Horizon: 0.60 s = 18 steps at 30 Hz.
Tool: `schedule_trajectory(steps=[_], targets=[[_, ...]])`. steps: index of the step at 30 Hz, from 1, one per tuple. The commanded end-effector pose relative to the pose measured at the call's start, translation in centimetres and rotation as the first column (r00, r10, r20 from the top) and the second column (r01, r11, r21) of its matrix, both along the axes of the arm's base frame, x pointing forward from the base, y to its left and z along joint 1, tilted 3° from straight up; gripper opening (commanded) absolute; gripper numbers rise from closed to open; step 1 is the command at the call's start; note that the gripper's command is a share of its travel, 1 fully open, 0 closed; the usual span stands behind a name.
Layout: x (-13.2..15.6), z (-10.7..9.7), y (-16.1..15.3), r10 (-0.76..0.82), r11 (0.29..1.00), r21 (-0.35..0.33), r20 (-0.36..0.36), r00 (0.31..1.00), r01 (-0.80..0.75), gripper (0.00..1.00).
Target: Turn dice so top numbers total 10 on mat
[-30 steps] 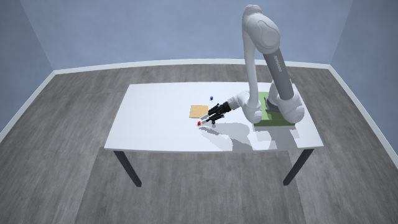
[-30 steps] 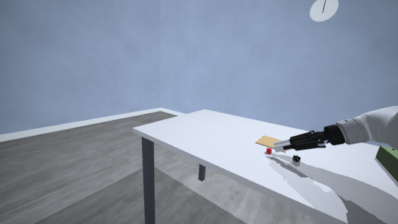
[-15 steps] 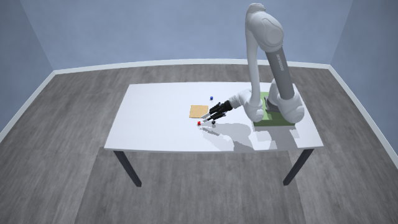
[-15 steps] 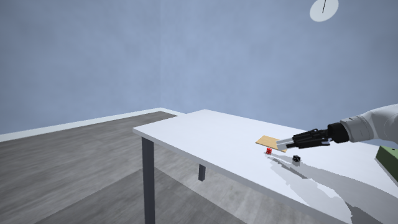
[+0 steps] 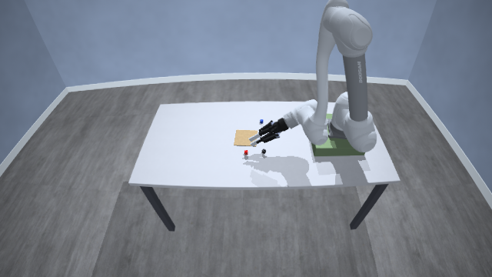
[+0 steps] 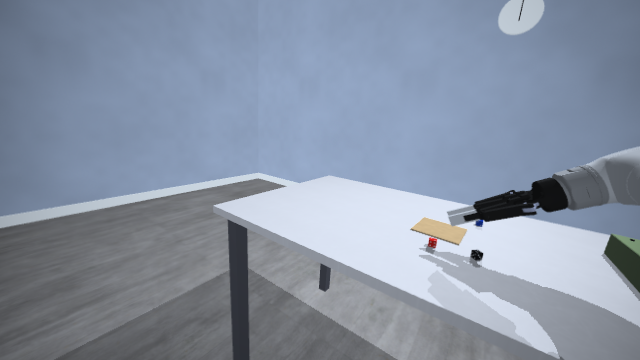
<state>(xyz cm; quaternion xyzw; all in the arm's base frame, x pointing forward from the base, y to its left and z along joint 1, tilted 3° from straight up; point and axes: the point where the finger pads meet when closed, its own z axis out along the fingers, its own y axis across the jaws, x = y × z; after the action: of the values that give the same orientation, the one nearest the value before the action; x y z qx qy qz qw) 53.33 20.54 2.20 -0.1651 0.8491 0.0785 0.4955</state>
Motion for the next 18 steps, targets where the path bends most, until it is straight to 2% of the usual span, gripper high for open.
schedule_trajectory(steps=[1, 9, 11, 15, 18], targets=[[0.0, 0.8, 0.0, 0.0, 1.0, 0.0, -0.002, 1.0, 0.0, 0.21], [0.1, 0.9, 0.1, 0.0, 1.0, -0.005, -0.013, 1.0, 0.0, 0.21], [0.3, 0.9, 0.2, -0.001, 1.0, -0.013, -0.036, 0.999, 0.0, 0.21], [0.8, 1.4, 0.3, -0.007, 0.999, -0.049, -0.127, 0.992, 0.001, 0.21], [1.6, 1.8, 0.7, -0.019, 0.996, -0.092, -0.237, 0.971, -0.003, 0.21]])
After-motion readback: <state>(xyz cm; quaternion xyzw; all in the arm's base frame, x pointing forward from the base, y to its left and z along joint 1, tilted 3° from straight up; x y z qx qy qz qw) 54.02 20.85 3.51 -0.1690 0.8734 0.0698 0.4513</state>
